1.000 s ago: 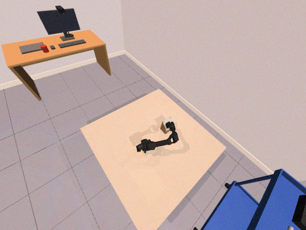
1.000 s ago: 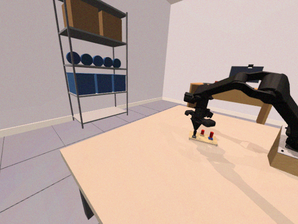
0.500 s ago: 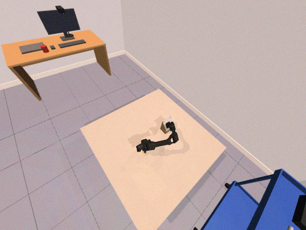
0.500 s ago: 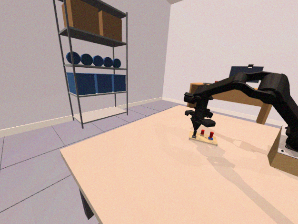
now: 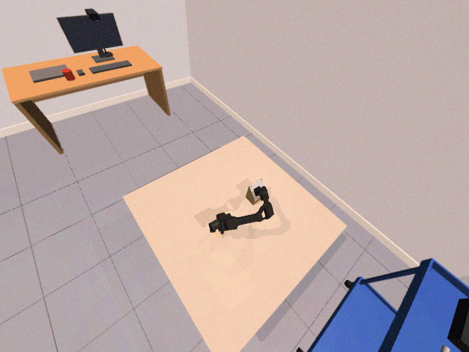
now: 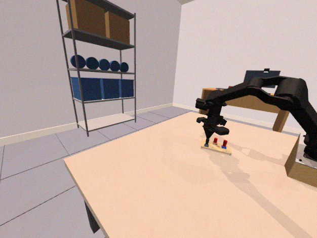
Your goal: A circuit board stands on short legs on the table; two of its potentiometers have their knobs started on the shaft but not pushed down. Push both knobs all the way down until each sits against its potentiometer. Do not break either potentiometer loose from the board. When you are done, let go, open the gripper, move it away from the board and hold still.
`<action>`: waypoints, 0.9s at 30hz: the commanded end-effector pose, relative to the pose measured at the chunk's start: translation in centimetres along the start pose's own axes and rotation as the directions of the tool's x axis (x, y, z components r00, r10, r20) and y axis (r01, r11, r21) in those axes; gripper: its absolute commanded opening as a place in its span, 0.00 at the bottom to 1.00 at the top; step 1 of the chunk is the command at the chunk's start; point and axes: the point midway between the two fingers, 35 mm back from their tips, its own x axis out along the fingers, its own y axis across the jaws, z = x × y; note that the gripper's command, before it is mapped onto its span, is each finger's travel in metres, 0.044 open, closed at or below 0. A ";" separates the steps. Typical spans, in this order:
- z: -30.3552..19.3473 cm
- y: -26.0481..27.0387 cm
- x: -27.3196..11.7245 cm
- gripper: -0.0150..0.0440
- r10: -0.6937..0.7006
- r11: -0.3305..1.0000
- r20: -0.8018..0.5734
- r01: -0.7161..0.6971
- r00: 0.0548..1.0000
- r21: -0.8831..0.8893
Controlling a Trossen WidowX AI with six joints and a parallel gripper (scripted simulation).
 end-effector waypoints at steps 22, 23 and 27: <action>-0.3 0.0 -2.1 0.25 -0.021 0.999 0.007 0.021 1.000 -0.024; -0.3 0.0 -2.2 0.25 -0.021 0.999 0.007 0.021 1.000 -0.024; -0.3 -0.1 -1.5 0.43 -0.024 1.000 0.008 0.025 1.000 -0.020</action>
